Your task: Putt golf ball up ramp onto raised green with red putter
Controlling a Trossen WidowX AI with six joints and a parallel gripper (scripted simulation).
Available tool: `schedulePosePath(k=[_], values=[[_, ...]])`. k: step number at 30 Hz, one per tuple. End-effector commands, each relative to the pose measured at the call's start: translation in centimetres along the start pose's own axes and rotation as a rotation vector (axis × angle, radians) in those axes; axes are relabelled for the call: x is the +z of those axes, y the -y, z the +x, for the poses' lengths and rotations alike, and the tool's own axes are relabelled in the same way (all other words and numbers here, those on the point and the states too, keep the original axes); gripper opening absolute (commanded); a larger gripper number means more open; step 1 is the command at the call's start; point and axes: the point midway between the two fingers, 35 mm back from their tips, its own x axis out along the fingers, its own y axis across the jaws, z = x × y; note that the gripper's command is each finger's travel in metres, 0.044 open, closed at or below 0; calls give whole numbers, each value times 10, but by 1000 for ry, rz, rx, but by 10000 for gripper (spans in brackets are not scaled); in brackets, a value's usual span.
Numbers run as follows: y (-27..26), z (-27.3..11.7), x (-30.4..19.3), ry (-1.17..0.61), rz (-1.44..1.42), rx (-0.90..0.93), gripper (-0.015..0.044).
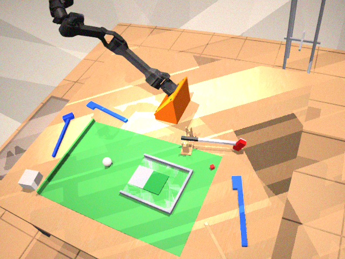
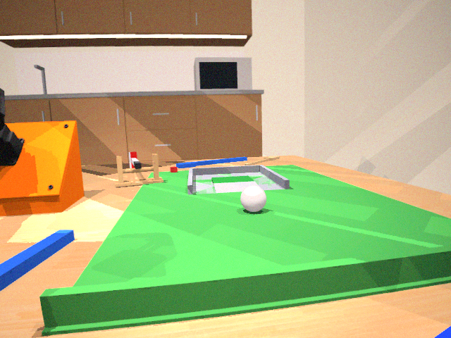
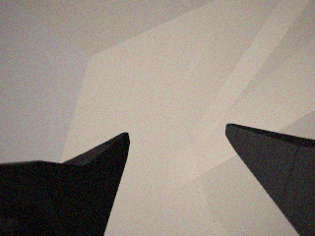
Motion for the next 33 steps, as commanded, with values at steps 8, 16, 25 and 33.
schedulePosePath(k=[8,16,25,33], values=[[-21,-20,-26,-124,89,54,440],[-83,-93,-88,-379,82,217,440],[-155,-208,-139,-737,182,398,440],[-211,-331,-154,-1050,233,593,440]])
